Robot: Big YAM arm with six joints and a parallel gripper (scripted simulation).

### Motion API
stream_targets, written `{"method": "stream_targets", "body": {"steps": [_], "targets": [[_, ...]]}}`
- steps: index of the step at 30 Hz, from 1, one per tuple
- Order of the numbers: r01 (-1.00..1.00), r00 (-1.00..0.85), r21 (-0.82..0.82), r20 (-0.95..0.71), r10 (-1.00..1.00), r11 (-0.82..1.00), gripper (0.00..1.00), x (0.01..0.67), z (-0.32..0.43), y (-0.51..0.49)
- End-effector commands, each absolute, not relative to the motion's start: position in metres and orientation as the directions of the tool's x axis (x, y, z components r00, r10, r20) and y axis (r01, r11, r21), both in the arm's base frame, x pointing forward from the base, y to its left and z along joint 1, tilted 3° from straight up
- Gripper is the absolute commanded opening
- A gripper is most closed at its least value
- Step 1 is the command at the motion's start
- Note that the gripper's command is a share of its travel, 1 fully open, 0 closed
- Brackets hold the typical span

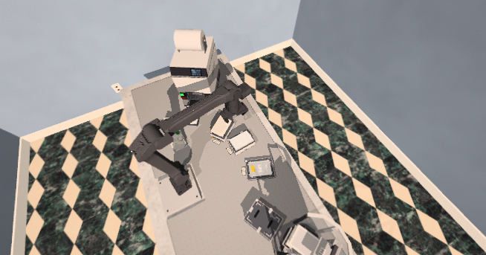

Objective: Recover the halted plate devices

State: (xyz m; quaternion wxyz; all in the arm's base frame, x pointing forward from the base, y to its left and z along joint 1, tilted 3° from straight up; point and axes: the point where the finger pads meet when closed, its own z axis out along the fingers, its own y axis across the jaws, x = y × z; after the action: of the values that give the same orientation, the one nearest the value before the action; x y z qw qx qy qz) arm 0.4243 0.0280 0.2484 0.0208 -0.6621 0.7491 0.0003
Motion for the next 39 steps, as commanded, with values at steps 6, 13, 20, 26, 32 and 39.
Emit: {"method": "stream_targets", "body": {"steps": [6, 13, 20, 26, 32, 39], "targets": [[-0.989, -0.123, -0.082, -0.040, -0.992, 0.126, 1.00, 0.442, 0.271, 0.024], [-0.989, -0.123, -0.082, -0.040, -0.992, 0.126, 1.00, 0.442, 0.271, 0.024], [-0.989, -0.123, -0.082, -0.040, -0.992, 0.126, 1.00, 0.442, 0.271, 0.024], [-0.989, -0.123, -0.082, -0.040, -0.992, 0.126, 1.00, 0.442, 0.271, 0.024], [-0.983, -0.153, -0.095, -0.047, -0.987, 0.157, 1.00, 0.437, 0.278, 0.036], [-0.924, -0.378, -0.045, -0.049, -0.924, 0.381, 1.00, 0.412, 0.259, 0.055]]}}
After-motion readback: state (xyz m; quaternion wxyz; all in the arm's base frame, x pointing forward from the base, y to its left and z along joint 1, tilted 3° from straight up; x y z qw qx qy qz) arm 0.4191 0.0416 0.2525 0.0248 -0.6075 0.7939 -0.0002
